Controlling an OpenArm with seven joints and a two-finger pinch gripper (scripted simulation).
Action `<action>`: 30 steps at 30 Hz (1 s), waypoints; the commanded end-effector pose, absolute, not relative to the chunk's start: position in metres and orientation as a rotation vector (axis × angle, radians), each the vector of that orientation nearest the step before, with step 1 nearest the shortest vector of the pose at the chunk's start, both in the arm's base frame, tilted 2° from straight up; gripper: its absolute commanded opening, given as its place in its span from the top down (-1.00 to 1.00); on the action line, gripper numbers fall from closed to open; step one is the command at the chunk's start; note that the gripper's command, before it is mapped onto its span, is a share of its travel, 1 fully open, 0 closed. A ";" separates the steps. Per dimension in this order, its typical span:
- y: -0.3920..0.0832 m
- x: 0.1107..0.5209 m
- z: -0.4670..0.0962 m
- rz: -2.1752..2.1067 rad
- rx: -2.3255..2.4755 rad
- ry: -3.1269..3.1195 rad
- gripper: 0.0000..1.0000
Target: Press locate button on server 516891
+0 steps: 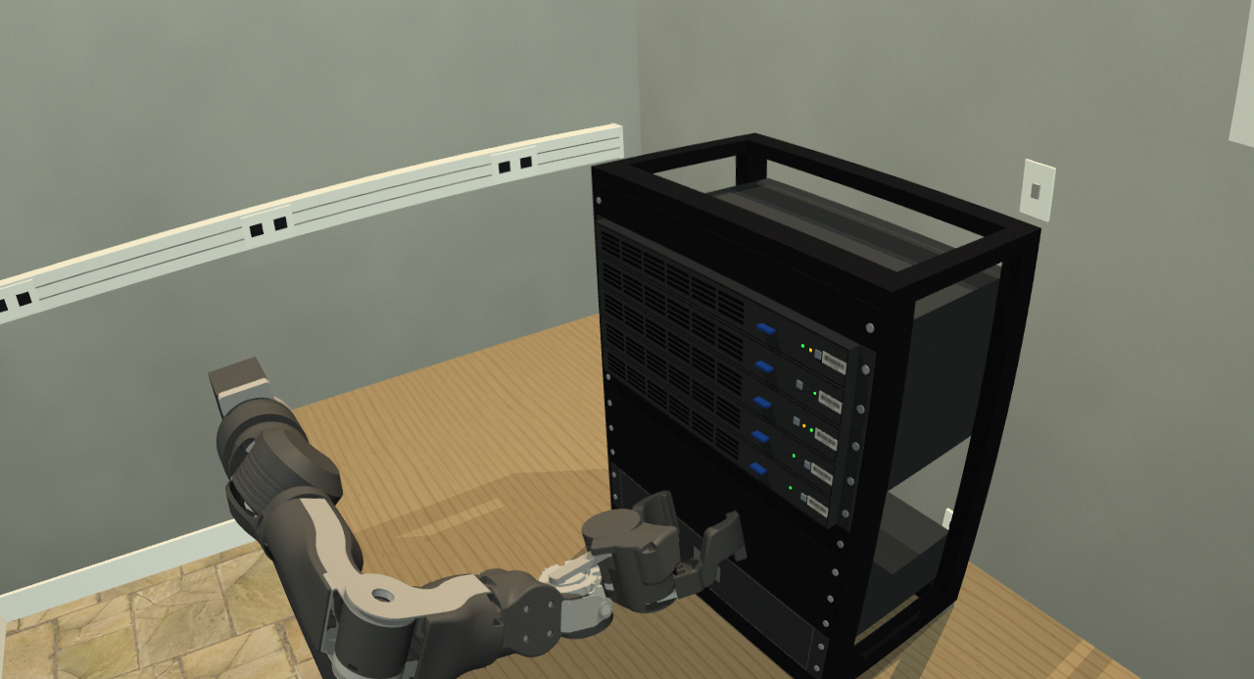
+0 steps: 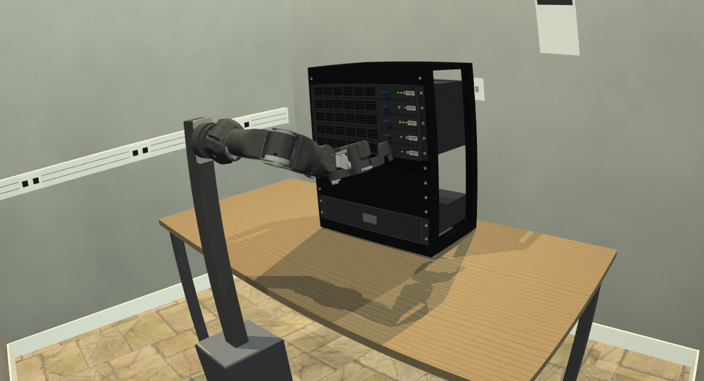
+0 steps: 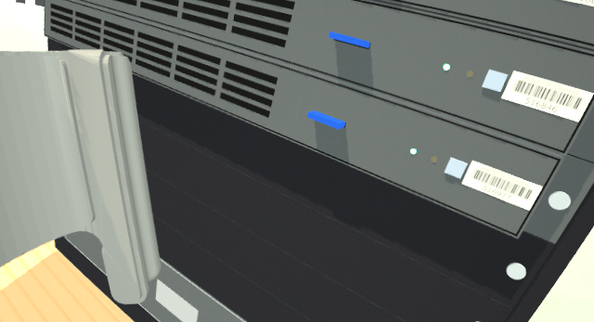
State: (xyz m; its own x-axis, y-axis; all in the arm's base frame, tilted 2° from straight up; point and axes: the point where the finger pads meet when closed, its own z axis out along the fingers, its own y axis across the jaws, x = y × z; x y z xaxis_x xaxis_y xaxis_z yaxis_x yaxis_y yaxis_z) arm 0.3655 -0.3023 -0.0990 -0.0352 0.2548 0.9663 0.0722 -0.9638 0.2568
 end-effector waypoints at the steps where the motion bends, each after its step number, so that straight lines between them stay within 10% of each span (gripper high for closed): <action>1: -0.307 0.364 -0.100 2.163 2.106 0.304 -0.20; 30: -0.342 0.346 -0.117 2.223 2.209 -0.072 -0.20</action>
State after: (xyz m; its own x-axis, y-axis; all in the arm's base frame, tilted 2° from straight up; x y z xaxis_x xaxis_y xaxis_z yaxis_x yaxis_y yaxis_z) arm 0.3460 -0.3411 -0.1193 -0.0012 -0.0219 0.9998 -0.0411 -0.9989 -0.0219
